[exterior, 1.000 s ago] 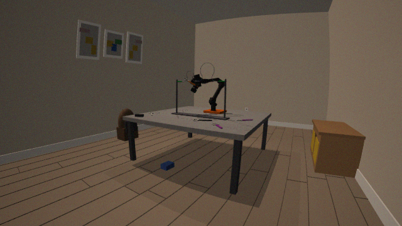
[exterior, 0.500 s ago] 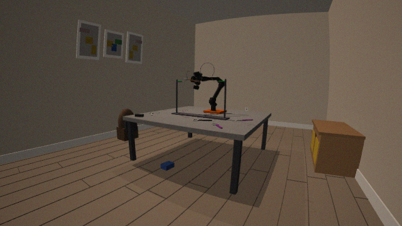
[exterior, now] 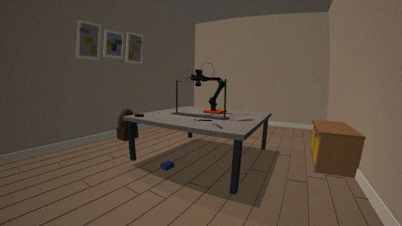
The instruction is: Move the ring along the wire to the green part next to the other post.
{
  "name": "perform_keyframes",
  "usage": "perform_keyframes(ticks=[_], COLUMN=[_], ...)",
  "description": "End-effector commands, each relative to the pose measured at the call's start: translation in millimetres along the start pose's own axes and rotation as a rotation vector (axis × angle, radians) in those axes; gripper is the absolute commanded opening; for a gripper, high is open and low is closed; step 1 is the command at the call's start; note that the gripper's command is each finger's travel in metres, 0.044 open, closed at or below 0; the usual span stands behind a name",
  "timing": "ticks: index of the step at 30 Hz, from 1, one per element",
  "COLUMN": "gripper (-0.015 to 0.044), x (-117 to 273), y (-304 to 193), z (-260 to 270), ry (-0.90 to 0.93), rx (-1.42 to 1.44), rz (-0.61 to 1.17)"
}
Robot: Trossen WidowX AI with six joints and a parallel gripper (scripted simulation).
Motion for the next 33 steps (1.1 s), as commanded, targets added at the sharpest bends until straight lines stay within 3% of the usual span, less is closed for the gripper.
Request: perform_keyframes(ticks=[1, 14, 33], gripper=[-0.015, -0.015, -0.015], x=[0.3, 2.6, 3.3], y=[1.0, 9.5, 9.8], z=[10.3, 32.0, 27.6], ry=[0.035, 0.081, -0.04], rx=[-0.062, -0.151, 0.063], rz=[-0.003, -0.011, 0.015])
Point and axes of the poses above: the point midway between the two fingers, 35 mm back from their tips, its own x axis back along the fingers, its own z axis across the jaws, y = z × x, the point moved 4 cm from there along x, back along the fingers, and after that the axes turned 11 degrees about x, right-handed, at the moved point
